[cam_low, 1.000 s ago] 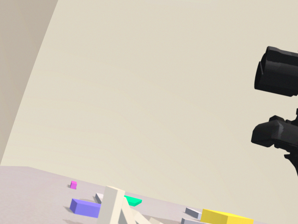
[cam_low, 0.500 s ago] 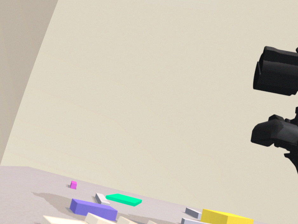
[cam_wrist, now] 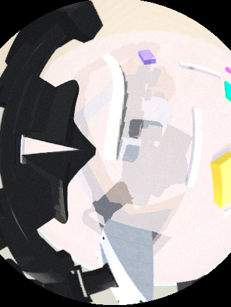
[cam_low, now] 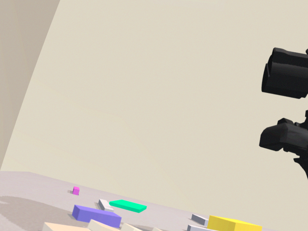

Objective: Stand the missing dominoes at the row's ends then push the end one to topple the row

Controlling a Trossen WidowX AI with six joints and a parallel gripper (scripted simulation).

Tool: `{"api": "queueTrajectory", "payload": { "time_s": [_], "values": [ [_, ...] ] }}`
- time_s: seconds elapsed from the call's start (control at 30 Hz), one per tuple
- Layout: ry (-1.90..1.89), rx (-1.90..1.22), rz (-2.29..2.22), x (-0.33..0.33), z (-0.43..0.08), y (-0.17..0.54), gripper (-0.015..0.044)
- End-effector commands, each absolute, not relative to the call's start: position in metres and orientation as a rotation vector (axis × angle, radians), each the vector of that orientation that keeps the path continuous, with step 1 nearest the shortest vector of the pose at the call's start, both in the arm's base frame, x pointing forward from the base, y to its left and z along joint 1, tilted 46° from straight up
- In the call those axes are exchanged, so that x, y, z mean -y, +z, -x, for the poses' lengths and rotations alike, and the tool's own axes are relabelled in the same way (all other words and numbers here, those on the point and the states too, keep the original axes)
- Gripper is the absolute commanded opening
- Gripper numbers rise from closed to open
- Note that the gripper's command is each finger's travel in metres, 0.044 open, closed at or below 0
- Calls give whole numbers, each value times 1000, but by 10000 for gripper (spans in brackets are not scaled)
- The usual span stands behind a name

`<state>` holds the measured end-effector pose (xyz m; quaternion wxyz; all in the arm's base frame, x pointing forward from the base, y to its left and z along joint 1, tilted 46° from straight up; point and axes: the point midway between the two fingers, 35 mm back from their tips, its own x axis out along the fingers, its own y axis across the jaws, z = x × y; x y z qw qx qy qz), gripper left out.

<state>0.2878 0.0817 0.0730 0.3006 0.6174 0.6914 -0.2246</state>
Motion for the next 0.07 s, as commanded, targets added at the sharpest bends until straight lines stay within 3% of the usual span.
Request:
{"api": "queueTrajectory", "payload": {
  "time_s": [0.0,0.03],
  "values": [
    [-598,-1835,-1635,-81,-288,73,0],
    [-598,-1835,-1635,-81,-288,73,0]
  ]
}}
